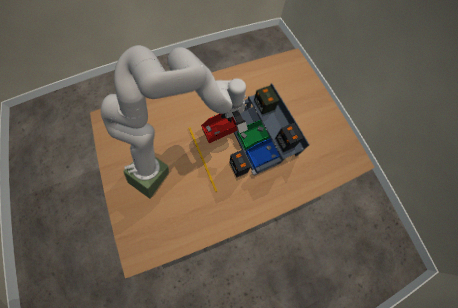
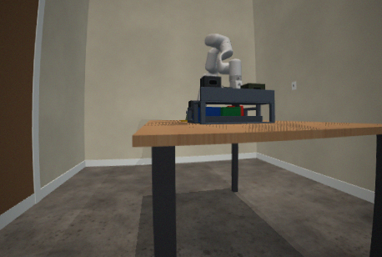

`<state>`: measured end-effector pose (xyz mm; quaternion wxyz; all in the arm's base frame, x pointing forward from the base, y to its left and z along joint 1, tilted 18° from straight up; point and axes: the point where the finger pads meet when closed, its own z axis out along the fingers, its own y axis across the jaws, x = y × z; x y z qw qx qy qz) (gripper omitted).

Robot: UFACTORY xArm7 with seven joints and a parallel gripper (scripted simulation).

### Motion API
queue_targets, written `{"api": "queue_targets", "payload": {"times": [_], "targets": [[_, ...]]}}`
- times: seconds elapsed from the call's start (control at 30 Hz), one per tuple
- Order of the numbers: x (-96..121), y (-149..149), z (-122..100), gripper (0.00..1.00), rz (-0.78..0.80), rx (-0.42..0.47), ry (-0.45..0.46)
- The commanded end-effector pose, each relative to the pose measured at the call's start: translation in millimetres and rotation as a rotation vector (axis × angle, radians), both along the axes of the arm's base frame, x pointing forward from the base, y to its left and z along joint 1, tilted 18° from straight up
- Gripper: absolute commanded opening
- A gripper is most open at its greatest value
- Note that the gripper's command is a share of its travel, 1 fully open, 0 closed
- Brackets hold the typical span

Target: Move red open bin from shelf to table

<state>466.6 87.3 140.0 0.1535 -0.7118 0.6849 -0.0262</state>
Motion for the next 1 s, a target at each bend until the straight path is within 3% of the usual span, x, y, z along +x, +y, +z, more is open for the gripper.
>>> {"api": "queue_targets", "payload": {"times": [0.0,0.3,0.33,0.97], "targets": [[1.3,0.1,0.6,0.33,-0.001,0.001,-0.003],[1.3,0.1,0.6,0.33,-0.001,0.001,-0.003],[1.3,0.1,0.6,0.0,-0.001,0.001,-0.003],[1.3,0.1,0.6,0.0,-0.001,0.001,-0.003]]}}
